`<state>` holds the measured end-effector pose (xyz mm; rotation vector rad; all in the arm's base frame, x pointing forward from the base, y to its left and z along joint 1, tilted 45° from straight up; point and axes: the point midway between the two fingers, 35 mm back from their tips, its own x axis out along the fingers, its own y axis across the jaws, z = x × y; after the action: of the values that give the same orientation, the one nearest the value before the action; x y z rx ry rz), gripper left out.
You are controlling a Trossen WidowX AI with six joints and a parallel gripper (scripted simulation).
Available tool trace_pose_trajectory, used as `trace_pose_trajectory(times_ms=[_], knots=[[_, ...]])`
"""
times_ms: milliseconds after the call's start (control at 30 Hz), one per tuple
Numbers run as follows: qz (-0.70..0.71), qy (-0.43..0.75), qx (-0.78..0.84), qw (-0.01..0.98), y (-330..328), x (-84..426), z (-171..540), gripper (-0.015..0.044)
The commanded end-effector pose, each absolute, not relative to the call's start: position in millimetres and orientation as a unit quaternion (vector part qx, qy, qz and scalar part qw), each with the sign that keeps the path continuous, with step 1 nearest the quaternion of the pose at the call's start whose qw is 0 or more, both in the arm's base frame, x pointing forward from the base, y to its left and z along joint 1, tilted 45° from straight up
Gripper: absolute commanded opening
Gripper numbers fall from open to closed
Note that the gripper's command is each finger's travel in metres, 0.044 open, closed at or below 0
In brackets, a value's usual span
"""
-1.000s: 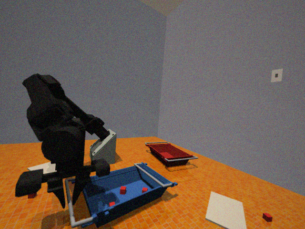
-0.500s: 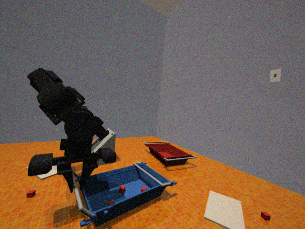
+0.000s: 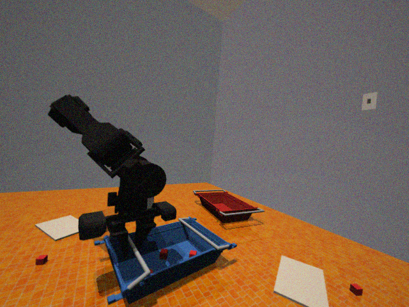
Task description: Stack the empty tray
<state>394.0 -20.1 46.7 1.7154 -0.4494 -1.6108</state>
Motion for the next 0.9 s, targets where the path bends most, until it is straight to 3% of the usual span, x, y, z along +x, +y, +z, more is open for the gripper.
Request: trace_pose_trajectory(times_ms=[0,267,867], knots=[[-0.624,-0.176,0.669,0.363,-18,393,45,0.0082],[-0.612,-0.166,0.687,0.355,7,387,78,0.0082],[-0.614,-0.167,0.681,0.362,3,389,70,0.0082]])
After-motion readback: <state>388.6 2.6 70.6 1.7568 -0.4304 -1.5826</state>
